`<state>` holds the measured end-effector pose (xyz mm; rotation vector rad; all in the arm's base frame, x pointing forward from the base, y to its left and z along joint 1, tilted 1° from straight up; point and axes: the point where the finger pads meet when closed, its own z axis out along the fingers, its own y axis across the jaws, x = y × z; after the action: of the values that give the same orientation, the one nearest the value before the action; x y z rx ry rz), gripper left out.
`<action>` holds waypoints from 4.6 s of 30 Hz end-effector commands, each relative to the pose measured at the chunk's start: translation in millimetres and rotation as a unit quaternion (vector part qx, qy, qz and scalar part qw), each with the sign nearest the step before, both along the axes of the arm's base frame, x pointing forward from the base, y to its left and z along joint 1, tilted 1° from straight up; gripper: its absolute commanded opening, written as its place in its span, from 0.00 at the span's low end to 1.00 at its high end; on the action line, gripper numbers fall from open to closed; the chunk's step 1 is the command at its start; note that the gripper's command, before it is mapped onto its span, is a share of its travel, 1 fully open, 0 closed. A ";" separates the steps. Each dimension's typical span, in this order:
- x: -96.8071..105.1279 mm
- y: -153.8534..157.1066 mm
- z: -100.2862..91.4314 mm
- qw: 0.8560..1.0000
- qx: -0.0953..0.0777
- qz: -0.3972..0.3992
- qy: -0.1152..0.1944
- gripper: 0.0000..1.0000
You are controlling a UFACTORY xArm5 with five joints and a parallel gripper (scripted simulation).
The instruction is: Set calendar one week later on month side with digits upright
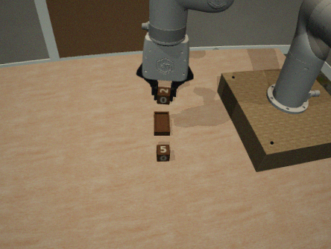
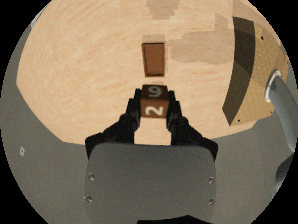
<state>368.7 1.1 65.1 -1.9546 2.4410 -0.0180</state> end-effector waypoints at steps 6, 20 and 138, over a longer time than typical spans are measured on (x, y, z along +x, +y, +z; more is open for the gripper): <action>1.6 -10.3 0.4 0.992 0.002 -0.128 -0.002 0.29; 1.5 -26.9 -0.7 0.945 0.006 -0.326 -0.002 0.29; -13.5 -122.6 -27.9 0.049 0.019 -0.999 -0.004 0.29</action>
<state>353.6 -121.1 46.8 2.3412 2.0703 0.0144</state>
